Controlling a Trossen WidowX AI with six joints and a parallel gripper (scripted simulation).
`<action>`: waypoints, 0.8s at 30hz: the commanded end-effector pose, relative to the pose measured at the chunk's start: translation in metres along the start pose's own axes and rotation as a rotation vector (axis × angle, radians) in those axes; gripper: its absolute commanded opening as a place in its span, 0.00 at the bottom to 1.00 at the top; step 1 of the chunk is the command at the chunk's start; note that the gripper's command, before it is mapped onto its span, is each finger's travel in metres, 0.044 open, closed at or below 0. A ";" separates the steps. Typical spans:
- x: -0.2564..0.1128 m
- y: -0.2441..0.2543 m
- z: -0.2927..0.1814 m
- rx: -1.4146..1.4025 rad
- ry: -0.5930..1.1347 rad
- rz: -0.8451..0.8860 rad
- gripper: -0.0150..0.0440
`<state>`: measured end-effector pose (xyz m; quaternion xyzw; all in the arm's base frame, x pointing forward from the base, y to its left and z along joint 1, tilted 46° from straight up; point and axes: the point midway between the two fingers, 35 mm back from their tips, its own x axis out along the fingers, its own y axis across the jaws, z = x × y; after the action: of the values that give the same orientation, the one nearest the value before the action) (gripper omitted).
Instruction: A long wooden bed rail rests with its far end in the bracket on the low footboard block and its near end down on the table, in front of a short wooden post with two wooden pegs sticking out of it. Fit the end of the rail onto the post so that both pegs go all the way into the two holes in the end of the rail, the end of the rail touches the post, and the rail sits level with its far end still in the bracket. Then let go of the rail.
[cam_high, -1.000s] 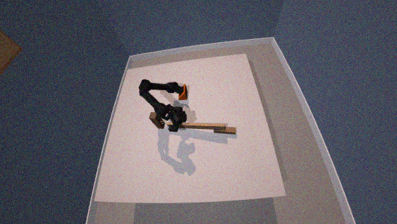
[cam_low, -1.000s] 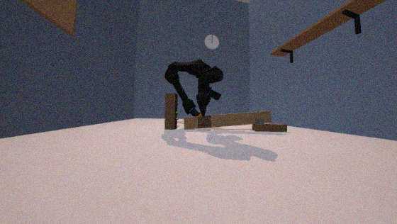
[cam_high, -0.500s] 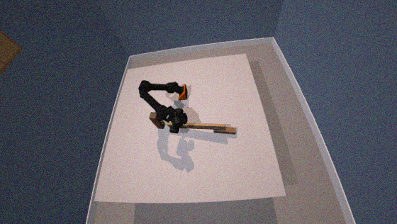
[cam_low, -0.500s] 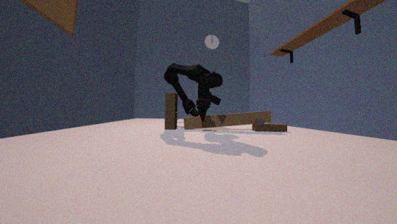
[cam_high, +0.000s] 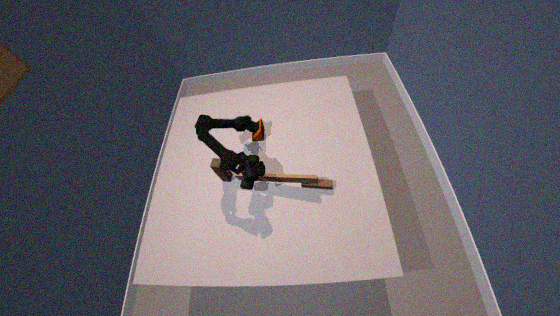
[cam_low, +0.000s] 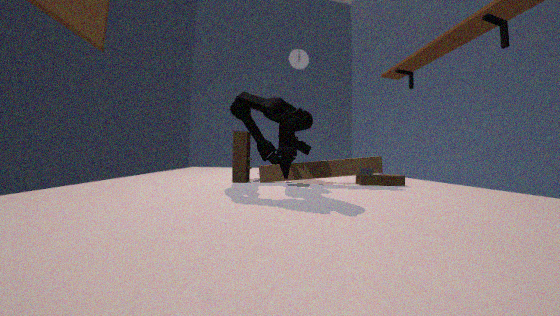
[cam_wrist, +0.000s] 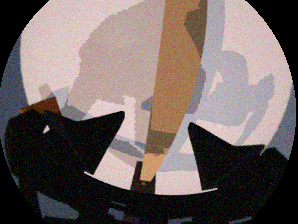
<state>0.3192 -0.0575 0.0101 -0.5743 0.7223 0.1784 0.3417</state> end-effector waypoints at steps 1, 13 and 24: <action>0.003 0.000 0.000 -0.007 0.004 -0.002 0.87; 0.003 0.000 0.000 -0.007 0.004 -0.002 0.33; 0.003 0.000 0.000 -0.007 0.004 -0.002 0.25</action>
<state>0.3185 -0.0593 0.0083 -0.5753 0.7219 0.1791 0.3403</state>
